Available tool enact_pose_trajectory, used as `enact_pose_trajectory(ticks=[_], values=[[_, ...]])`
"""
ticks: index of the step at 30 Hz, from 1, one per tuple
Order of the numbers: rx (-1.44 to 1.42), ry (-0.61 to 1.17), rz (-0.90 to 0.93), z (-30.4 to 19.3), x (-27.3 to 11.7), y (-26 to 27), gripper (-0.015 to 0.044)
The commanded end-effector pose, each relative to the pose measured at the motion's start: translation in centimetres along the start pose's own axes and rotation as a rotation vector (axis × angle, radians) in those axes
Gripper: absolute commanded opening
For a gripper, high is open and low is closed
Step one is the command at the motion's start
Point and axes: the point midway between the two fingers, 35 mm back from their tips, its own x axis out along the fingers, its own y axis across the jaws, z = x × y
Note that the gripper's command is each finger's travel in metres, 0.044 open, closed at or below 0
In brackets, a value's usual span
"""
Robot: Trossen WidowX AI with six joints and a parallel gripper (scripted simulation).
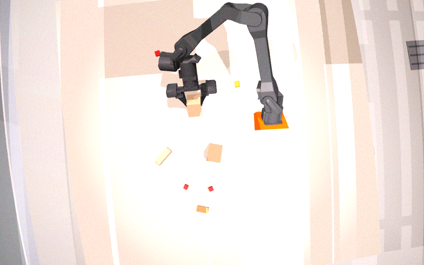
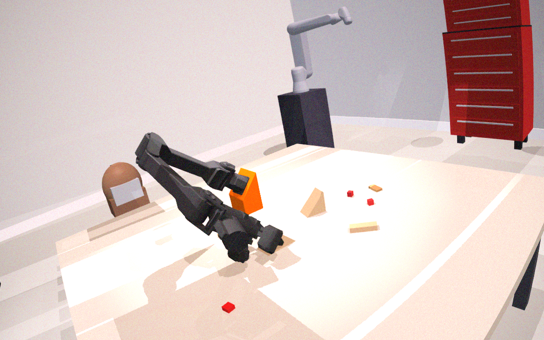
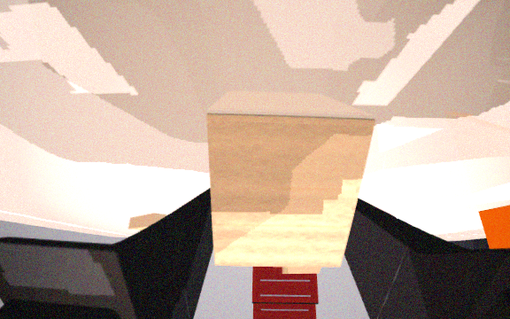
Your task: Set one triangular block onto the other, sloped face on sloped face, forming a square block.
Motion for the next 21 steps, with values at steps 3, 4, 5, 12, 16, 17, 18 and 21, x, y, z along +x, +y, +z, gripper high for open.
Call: enact_pose_trajectory(ticks=[3, 4, 5, 12, 16, 17, 18, 21], values=[[0.001, -0.001, 0.002, -0.2, -0.3, 0.1, 0.0078], [0.001, 0.0, 0.002, -0.4, -0.5, 0.1, 0.0052], [0.001, 0.0, 0.002, -0.7, -0.8, 0.2, 0.0026], [0.0, 0.002, 0.002, -3.2, -3.2, 0.5, 0.0], [0.0, 0.003, 0.002, -4.5, -4.5, 0.4, 0.0], [0.0, 0.004, 0.001, -4.9, -4.9, 0.4, 0.0], [0.0, 0.004, 0.001, -5.2, -5.2, 0.4, 0.0], [0.0, 0.005, 0.001, -6.3, -6.2, 0.2, 0.0]])
